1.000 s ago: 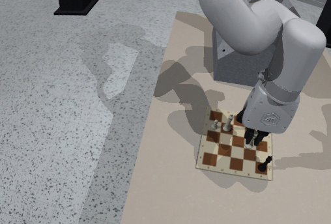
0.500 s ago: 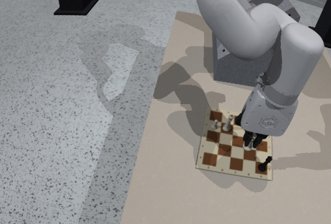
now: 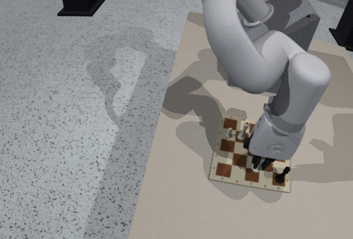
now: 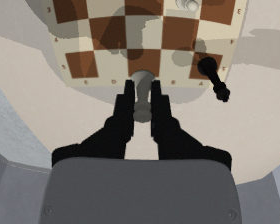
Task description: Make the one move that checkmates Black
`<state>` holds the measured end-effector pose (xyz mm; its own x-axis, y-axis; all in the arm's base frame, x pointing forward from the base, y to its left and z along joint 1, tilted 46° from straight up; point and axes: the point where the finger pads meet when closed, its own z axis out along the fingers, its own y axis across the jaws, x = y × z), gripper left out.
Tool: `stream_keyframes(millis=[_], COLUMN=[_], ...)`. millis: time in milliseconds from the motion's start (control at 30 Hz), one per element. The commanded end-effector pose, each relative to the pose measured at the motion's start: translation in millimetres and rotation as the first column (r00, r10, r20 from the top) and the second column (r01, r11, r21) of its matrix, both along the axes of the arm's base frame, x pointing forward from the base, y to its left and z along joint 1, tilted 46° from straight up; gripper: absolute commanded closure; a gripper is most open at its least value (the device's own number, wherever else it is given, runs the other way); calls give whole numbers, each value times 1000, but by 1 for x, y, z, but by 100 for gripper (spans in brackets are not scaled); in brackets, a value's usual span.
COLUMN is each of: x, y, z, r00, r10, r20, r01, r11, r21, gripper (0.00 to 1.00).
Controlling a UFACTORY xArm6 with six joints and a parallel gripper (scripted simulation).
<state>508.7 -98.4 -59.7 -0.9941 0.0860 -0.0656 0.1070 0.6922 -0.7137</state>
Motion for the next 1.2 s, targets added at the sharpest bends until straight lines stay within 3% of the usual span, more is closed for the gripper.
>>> stream_keyframes(millis=[0, 267, 1167], x=[1, 1, 1], y=[-10, -21, -21], z=[-10, -21, -21], r00=[1000, 1000, 1000], r10=[2, 2, 2], r20=[2, 2, 2], r01=[-2, -2, -2], r11=[1000, 1000, 1000], r21=[0, 0, 0], gripper=[100, 100, 100])
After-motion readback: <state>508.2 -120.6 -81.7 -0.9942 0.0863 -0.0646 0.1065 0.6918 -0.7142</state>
